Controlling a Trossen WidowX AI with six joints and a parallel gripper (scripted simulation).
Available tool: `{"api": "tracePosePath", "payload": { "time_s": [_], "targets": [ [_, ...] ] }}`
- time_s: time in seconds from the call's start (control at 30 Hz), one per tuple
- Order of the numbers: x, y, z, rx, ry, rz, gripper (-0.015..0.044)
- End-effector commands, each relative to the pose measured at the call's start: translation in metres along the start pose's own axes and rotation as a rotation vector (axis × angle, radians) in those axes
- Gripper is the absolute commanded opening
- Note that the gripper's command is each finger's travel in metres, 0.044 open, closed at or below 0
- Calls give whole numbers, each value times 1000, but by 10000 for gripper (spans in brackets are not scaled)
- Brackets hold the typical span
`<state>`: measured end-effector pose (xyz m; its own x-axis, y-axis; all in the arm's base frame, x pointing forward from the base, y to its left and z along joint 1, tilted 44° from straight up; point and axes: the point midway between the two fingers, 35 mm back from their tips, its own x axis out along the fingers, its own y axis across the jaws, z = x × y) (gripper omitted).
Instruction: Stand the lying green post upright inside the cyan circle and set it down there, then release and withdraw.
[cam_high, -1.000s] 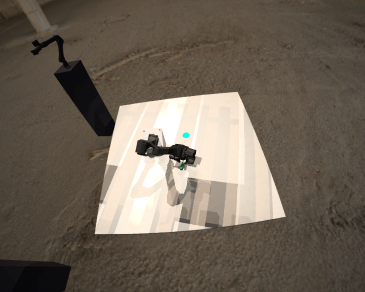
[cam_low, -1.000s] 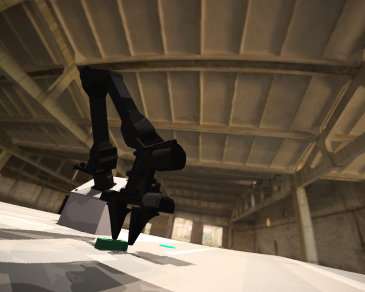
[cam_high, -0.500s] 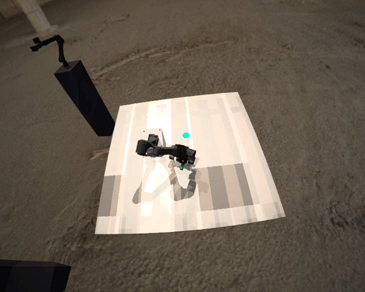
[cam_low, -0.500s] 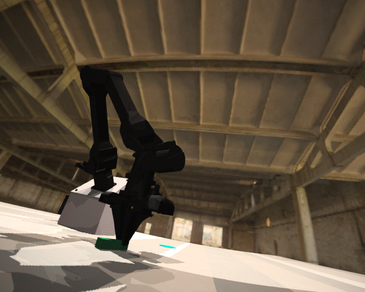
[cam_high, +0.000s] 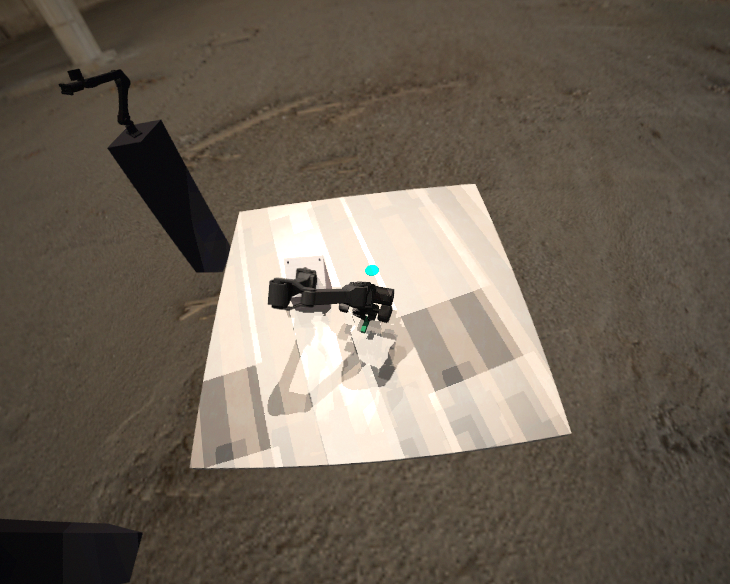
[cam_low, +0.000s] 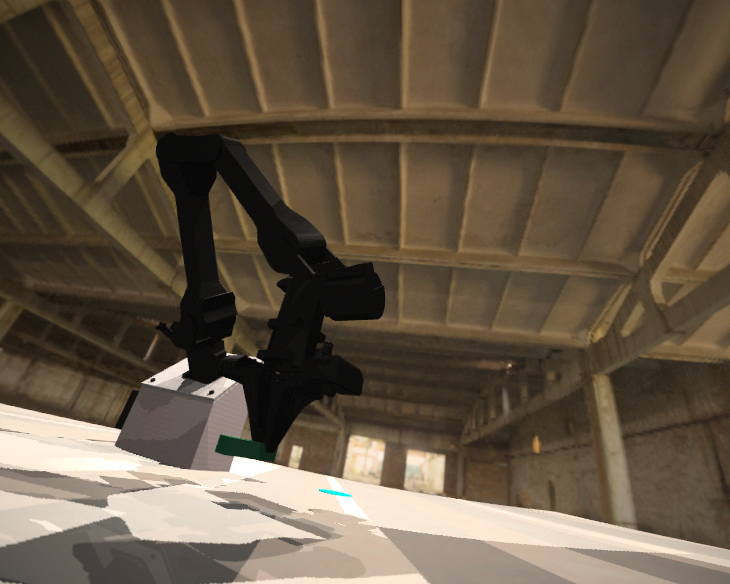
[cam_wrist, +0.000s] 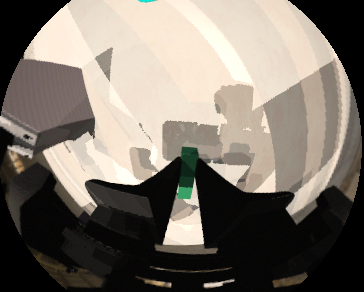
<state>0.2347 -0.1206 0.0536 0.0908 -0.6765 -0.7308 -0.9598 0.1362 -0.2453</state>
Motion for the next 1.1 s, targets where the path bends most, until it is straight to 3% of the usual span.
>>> {"api": "tracePosePath", "payload": {
  "time_s": [0.0, 0.67, 1.07],
  "targets": [
    [-13, -1, 0, 6, 2, -3, 23],
    [-75, 6, -6, 4, 14, -8, 23],
    [-81, -2, 19, 1, -7, -7, 23]
  ]
}}
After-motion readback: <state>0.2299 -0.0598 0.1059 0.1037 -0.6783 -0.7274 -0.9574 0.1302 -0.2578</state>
